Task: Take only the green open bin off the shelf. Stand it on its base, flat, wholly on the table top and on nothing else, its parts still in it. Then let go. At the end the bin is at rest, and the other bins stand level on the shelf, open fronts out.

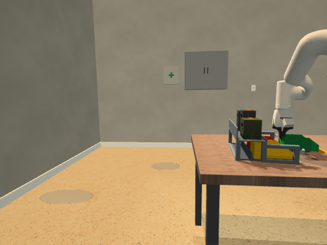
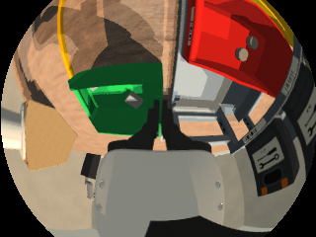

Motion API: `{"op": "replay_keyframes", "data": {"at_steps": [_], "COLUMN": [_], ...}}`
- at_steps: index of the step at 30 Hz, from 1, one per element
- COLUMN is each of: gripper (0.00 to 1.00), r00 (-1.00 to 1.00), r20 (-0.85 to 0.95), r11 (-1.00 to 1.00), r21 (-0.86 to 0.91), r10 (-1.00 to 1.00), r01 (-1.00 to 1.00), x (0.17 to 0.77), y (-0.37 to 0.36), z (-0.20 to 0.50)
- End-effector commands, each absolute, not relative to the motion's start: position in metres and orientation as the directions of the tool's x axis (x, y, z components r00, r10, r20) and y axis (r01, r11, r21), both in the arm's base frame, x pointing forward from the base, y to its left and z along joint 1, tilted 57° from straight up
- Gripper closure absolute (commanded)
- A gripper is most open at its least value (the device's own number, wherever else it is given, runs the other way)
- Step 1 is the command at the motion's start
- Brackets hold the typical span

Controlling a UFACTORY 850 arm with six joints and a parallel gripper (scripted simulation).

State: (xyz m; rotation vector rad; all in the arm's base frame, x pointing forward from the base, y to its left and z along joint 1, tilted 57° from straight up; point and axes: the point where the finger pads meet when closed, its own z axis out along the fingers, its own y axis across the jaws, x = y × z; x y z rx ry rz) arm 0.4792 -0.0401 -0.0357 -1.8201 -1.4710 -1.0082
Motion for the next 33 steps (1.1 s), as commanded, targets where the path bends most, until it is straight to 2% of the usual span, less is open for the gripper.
{"op": "replay_keyframes", "data": {"at_steps": [1,5,6,33], "gripper": [1.0,1.0,0.67,0.67], "r00": [0.104,0.104,0.104,0.104], "r20": [0.839,0.839,0.839,0.839], "r11": [-0.22,-0.22,-0.22,-0.22], "r21": [0.019,0.019,0.02,0.02], "r10": [0.533,0.533,0.533,0.533], "r01": [0.975,0.975,0.975,0.975], "x": [0.4797,0.4797,0.4797,0.4797], "y": [-0.0408,-0.0408,-0.0408,-0.0409], "z": [-0.0354,-0.0354,-0.0354,-0.0354]}}
